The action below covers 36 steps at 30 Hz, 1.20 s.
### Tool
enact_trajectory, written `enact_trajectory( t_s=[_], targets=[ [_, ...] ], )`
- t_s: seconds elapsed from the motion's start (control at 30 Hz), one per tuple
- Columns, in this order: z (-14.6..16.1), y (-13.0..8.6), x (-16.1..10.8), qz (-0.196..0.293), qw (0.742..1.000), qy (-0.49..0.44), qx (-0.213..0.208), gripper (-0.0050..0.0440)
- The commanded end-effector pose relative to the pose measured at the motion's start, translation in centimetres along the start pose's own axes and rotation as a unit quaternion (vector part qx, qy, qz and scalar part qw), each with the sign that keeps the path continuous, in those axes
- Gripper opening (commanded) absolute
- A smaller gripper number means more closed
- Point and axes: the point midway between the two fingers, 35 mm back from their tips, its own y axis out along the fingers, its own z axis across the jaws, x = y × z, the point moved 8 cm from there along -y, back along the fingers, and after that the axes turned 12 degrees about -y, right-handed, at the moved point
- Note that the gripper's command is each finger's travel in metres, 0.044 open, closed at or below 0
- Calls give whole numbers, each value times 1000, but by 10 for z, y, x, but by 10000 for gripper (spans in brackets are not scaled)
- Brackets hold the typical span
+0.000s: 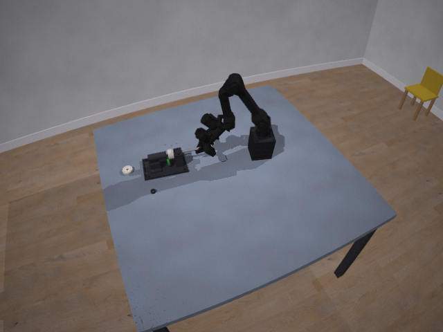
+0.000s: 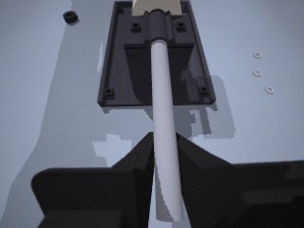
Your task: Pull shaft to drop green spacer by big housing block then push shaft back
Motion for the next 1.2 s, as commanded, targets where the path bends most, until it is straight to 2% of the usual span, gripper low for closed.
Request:
enact_trajectory(
  t_s=[0.0, 1.17],
  targets=[
    [-1, 2, 4, -5, 1000, -1, 0, 0],
    [-3, 9, 13, -5, 1000, -1, 0, 0]
  ],
)
